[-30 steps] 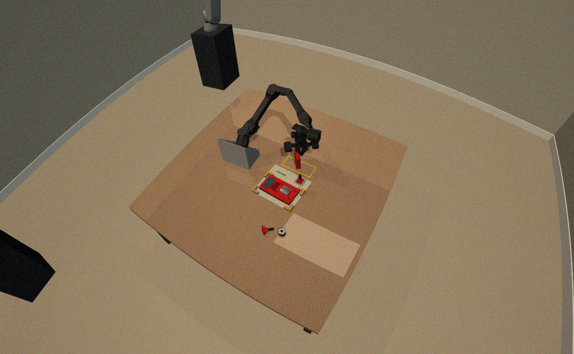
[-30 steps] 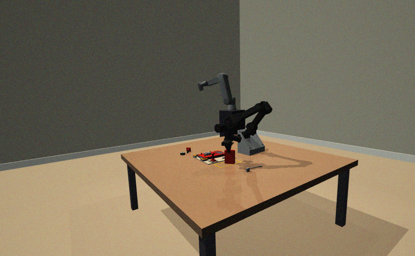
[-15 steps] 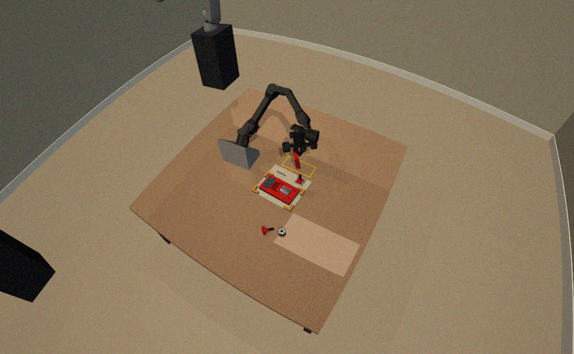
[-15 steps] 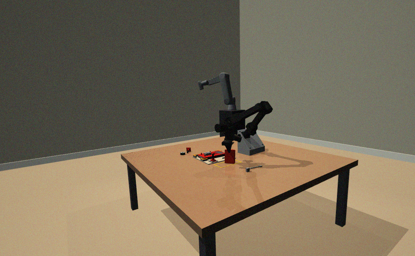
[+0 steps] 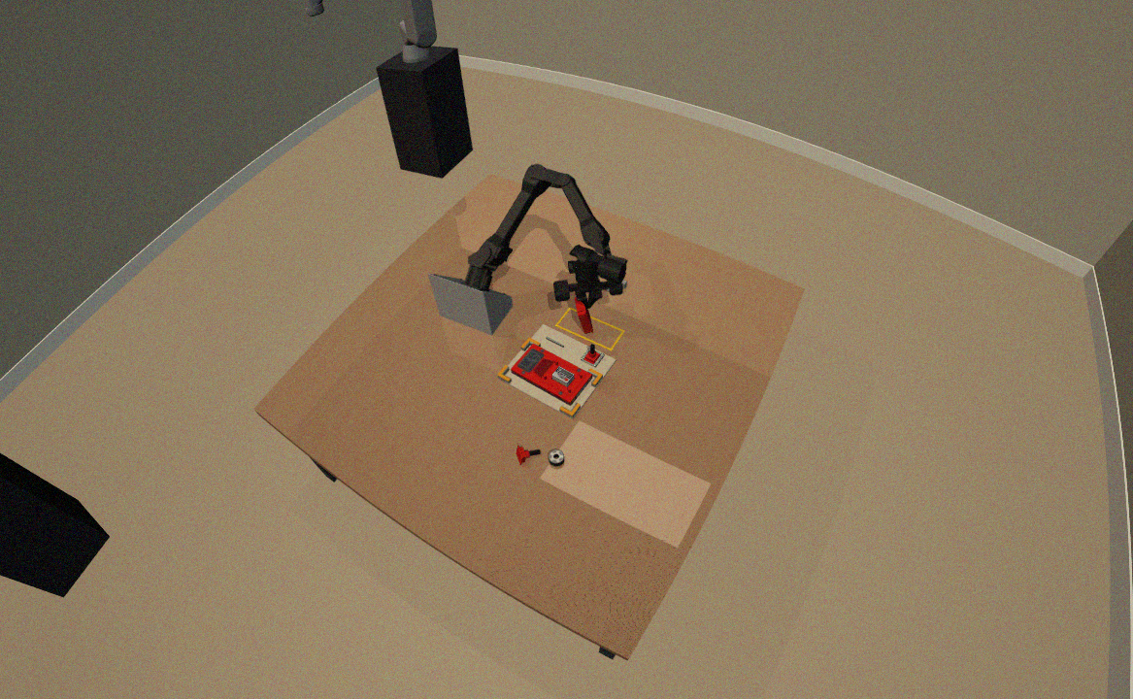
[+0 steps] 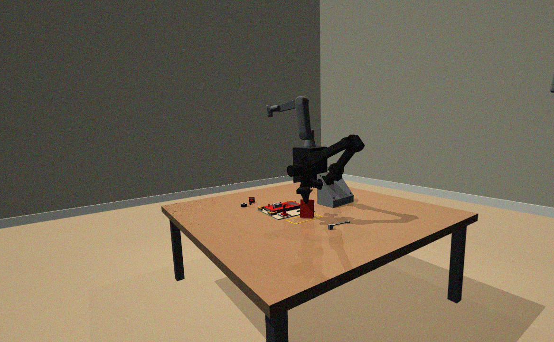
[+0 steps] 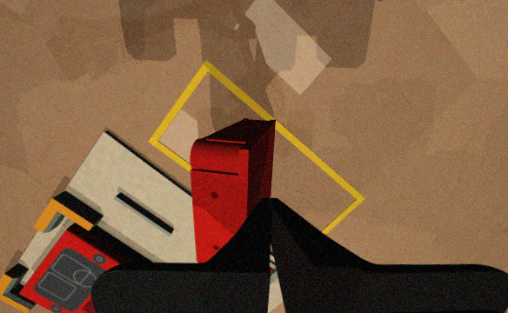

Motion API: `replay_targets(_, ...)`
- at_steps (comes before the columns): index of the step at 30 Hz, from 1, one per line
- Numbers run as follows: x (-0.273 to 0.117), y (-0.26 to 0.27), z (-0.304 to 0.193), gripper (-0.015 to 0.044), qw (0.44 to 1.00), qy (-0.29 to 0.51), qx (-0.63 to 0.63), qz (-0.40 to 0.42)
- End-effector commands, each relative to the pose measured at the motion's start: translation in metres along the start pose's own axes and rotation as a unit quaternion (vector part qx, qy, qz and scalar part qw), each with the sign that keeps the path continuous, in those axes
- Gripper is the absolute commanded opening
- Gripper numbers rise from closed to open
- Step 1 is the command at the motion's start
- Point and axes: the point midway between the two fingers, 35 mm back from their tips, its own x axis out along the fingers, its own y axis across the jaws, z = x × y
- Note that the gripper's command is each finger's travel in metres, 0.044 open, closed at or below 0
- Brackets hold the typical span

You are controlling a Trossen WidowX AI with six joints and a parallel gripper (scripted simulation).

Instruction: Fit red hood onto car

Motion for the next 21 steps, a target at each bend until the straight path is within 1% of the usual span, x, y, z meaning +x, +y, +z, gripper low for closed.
replay_targets(1, 0.001, 0.004, 0.0, 0.0, 1.0, 0.001, -0.001, 0.002)
replay_targets(21, 0.001, 0.017, 0.0, 0.0, 1.0, 0.0, 0.0, 0.002)
